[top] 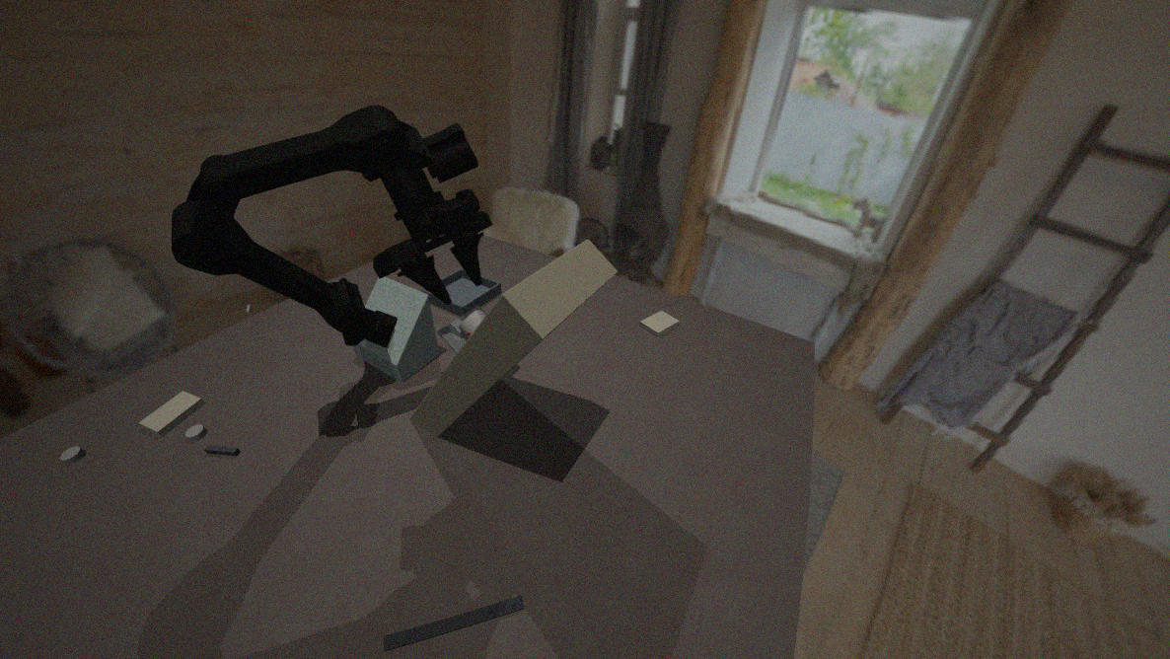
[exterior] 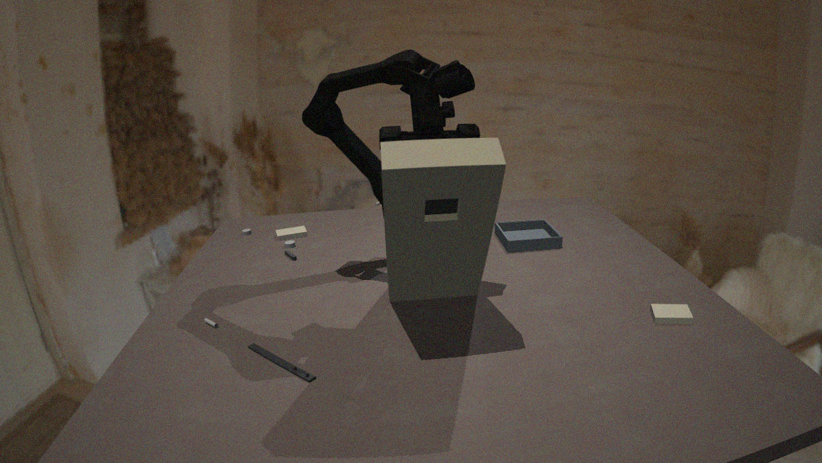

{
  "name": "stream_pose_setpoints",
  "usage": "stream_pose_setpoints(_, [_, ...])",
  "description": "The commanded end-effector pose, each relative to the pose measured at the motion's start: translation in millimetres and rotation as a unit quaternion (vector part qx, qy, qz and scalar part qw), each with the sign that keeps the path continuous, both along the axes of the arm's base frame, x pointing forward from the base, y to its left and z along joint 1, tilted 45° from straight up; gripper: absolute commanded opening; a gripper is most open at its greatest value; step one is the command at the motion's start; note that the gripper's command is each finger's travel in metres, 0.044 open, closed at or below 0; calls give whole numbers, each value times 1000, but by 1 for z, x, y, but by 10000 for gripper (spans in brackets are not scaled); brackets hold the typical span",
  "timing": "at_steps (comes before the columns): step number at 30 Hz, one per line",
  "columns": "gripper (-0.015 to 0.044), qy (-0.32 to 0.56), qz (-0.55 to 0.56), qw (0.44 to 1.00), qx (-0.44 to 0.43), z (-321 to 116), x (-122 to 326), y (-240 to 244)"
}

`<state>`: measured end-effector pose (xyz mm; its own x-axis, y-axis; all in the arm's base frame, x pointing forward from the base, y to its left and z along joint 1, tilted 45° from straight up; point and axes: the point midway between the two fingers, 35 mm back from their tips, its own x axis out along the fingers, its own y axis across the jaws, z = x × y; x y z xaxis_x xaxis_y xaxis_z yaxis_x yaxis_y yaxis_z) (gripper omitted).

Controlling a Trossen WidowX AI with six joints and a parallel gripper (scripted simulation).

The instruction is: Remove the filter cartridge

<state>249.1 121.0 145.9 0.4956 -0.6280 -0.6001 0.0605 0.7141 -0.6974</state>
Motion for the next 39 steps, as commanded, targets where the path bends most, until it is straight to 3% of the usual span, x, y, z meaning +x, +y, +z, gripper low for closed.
stream_pose_setpoints(1, [305, 8, -22, 1000, 4, -6, -5, -6])
stream_pose_setpoints(35, [305, 6, -22, 1000, 4, -36, 18, -39])
stream_pose_setpoints(39, [278, 8, -23, 1000, 6, -35, 16, -35])
